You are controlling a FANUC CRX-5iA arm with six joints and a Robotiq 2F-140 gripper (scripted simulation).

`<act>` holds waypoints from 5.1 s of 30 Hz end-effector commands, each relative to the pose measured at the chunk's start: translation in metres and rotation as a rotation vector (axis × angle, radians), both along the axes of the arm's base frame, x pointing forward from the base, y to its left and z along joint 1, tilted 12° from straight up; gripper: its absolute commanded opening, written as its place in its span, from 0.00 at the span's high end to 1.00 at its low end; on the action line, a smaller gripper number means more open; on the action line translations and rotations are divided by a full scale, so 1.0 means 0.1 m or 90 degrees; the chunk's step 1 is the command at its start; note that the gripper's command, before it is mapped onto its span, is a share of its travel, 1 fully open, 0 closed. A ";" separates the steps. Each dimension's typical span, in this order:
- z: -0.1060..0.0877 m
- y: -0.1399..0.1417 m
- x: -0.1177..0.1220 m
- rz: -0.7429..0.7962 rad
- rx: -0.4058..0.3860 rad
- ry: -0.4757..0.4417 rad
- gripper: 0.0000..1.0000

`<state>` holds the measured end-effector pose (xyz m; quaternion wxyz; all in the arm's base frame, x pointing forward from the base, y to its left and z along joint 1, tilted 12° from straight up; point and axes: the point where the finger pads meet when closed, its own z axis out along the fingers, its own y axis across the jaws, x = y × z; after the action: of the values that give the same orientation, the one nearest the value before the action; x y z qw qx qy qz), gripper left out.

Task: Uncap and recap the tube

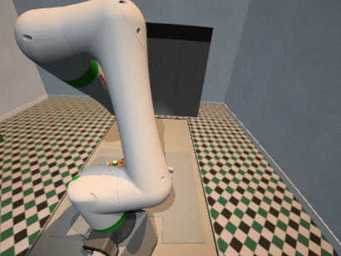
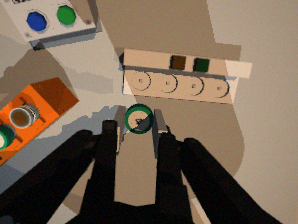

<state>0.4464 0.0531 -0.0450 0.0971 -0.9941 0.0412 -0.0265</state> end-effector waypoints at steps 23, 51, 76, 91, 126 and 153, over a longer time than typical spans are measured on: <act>-0.30 -1.55 0.15 0.002 0.003 0.002 1.00; -1.23 -1.36 0.21 0.002 0.003 0.002 1.00; -1.58 -1.30 0.23 0.002 0.003 0.002 1.00; -1.64 -1.28 0.23 0.002 0.003 0.002 1.00; -1.07 -1.40 0.20 0.002 0.003 0.002 0.71; -0.29 -1.31 0.23 -0.154 0.013 0.033 1.00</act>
<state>0.4637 -0.0940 -0.0753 0.1046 -0.9913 0.0775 -0.0215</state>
